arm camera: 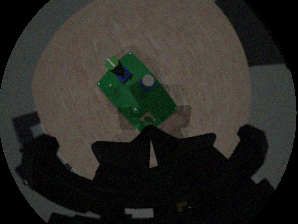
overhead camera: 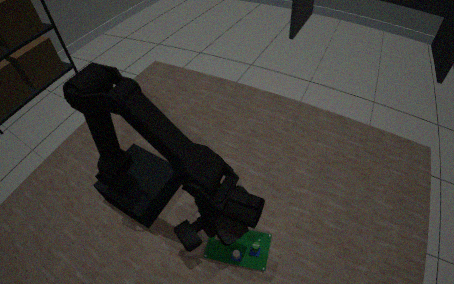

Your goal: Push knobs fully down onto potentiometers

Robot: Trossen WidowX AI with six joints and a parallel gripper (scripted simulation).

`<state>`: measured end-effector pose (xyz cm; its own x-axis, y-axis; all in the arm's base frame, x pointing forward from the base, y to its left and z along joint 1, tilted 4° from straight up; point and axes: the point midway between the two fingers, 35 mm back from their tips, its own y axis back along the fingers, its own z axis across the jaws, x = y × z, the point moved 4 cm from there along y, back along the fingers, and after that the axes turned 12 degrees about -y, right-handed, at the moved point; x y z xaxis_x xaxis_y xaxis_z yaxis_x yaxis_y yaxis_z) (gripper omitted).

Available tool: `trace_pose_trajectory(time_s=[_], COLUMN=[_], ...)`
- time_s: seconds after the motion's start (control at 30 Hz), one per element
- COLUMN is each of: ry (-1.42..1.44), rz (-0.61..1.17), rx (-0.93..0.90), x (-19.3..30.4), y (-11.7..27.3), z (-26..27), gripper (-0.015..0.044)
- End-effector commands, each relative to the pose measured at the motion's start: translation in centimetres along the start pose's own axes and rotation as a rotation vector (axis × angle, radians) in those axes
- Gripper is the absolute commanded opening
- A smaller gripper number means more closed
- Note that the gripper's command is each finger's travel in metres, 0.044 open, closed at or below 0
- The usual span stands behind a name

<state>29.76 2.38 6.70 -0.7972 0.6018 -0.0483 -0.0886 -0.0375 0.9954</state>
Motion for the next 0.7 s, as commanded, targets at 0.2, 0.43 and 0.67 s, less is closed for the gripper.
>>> trace_pose_trajectory(time_s=[0.2, 0.43, 0.67], ry=[0.001, 0.001, 0.001], rz=[0.005, 0.005, 0.005], rx=[0.000, 0.000, 0.000], x=[-0.20, -0.21, -0.24], y=[-1.28, -1.27, -0.45], z=[0.26, 0.27, 0.29], gripper=[0.0000, 0.0000, 0.0000])
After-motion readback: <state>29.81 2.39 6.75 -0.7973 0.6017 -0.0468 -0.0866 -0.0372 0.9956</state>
